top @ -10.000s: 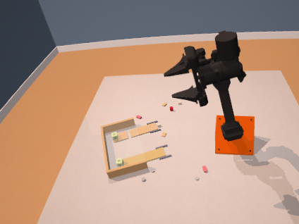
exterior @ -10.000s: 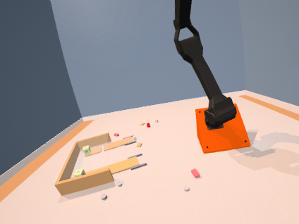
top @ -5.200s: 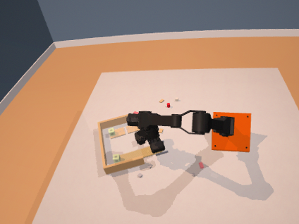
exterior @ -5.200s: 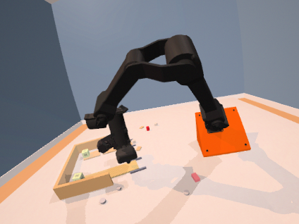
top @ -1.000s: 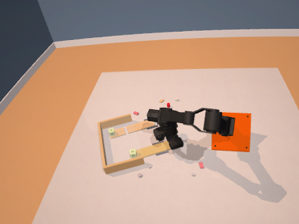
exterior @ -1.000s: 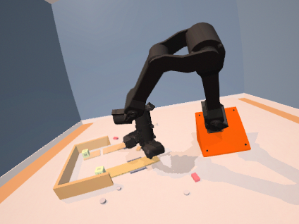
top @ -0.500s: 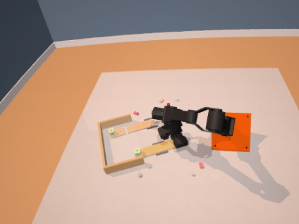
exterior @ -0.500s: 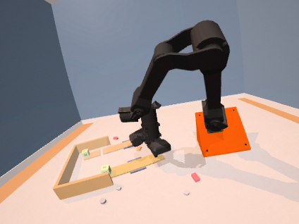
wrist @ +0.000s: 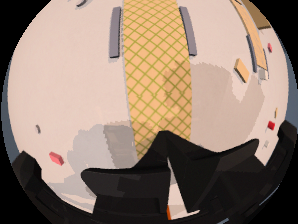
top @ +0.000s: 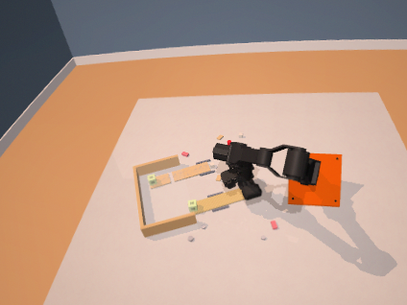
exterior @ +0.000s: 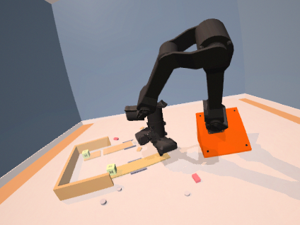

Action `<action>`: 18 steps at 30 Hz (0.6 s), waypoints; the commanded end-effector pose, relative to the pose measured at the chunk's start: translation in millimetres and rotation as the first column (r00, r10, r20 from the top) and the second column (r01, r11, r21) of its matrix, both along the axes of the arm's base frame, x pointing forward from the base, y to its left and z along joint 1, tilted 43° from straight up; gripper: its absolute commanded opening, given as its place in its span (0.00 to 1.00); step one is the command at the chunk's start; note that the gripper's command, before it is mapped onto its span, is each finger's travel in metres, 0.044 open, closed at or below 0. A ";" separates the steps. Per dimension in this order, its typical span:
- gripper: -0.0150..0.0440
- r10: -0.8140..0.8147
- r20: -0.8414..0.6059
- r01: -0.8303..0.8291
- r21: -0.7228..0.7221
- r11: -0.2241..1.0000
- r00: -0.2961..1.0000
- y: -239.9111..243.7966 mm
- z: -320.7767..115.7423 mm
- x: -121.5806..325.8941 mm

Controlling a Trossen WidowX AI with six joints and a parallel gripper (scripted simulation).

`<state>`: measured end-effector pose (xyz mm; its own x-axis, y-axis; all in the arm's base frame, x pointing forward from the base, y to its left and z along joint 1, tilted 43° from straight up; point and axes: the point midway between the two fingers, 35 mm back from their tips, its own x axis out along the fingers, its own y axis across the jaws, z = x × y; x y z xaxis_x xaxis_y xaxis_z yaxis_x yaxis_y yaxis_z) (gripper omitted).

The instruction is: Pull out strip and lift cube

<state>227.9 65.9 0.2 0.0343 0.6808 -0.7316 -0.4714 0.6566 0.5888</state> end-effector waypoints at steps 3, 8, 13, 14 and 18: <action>0.25 0.015 -0.023 -0.015 -0.006 1.000 1.000 -0.7 -7.5 -16.1; 0.25 0.015 -0.024 -0.015 -0.006 1.000 1.000 -3.2 -10.0 -23.1; 0.25 0.015 -0.024 -0.015 -0.006 1.000 1.000 -5.7 -12.4 -30.0; 0.25 0.015 -0.024 -0.015 -0.006 1.000 1.000 -6.2 -12.9 -31.4; 0.25 0.015 -0.025 -0.015 -0.006 1.000 1.000 -8.2 -14.8 -36.8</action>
<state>203.6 56.6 -9.0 0.0348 0.6797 -0.7327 -0.4708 0.6578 0.5879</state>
